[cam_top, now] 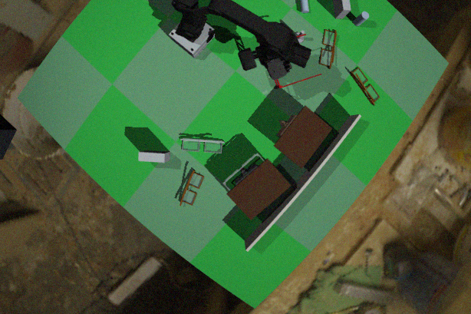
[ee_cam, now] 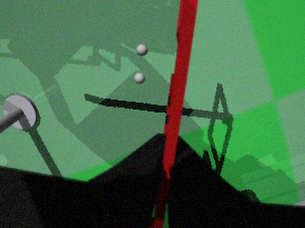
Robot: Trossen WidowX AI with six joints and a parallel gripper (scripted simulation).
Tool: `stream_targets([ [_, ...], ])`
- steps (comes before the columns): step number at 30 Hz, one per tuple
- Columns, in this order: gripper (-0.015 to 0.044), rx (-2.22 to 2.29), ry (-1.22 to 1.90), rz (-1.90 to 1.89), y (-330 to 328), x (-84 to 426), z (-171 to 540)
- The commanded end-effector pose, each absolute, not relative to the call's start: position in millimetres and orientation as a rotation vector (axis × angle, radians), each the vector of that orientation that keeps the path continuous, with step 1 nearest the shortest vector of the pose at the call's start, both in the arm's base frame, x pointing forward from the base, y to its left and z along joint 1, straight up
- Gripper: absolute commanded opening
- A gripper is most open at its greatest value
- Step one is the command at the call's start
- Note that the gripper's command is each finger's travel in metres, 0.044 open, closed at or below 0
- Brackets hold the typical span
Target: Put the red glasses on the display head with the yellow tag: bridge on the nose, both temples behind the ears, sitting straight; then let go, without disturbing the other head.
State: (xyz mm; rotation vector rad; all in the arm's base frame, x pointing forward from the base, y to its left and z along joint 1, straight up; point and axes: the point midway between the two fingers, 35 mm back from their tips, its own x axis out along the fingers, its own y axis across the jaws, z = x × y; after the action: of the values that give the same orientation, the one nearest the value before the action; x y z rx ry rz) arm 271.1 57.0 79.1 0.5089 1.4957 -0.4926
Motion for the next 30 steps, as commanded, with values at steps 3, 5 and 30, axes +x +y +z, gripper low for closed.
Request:
stream_targets([
  [3,0.0,0.429,1.508,-0.421,24.5,261.9,78.2],
  [5,0.0,0.405,1.513,-0.399,15.1,258.4,77.8],
  [30,0.0,0.304,1.529,-0.306,-21.8,242.4,62.8],
])
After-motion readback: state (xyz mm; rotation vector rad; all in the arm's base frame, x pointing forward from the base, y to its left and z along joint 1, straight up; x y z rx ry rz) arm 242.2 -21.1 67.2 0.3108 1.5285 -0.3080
